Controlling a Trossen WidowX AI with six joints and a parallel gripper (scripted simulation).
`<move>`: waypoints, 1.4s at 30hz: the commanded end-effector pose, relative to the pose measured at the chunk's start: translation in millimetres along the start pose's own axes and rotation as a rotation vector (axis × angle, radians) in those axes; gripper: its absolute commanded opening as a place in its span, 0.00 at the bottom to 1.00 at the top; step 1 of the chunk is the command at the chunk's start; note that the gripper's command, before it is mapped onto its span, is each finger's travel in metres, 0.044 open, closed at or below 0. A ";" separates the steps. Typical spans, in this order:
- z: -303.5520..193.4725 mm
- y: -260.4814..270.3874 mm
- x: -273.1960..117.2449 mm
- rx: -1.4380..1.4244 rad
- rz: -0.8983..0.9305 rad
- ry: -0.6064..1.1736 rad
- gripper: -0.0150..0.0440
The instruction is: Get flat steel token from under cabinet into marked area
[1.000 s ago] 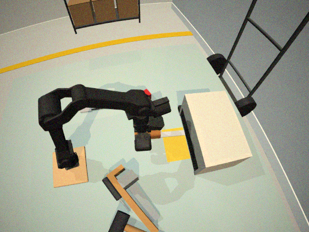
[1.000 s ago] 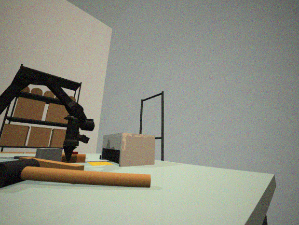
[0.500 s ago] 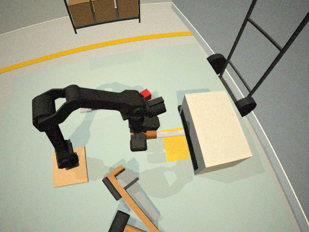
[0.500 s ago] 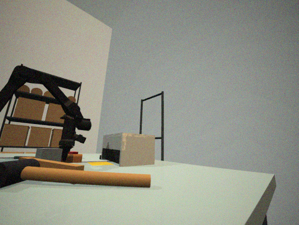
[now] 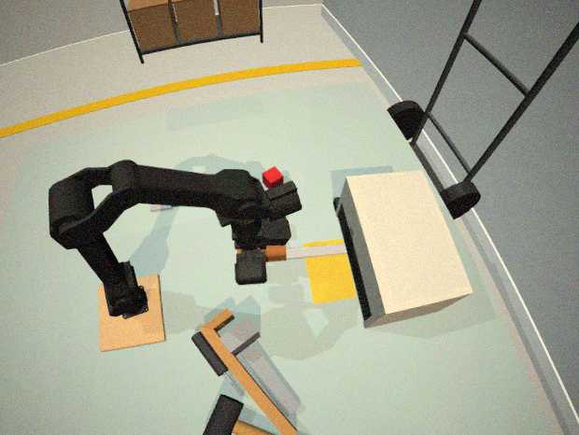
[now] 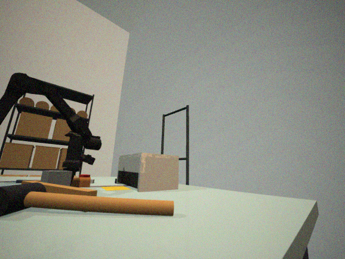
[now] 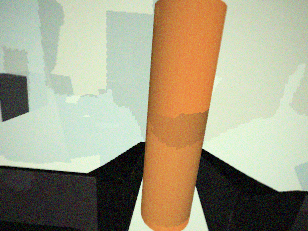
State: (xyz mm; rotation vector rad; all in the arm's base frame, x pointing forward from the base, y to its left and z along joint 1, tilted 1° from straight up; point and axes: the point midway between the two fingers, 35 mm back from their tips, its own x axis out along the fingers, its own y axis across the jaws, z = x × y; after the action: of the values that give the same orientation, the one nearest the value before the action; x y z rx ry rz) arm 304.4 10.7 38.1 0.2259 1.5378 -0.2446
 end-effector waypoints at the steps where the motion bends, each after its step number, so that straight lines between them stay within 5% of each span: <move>1: -5.8 0.2 0.6 0.004 -0.001 0.001 0.25; 42: -58.9 1.1 0.9 0.004 -0.001 0.005 0.25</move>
State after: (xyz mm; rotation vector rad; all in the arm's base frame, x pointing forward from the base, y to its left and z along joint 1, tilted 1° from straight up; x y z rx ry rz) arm 253.6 27.4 36.6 0.2264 1.5408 -0.2450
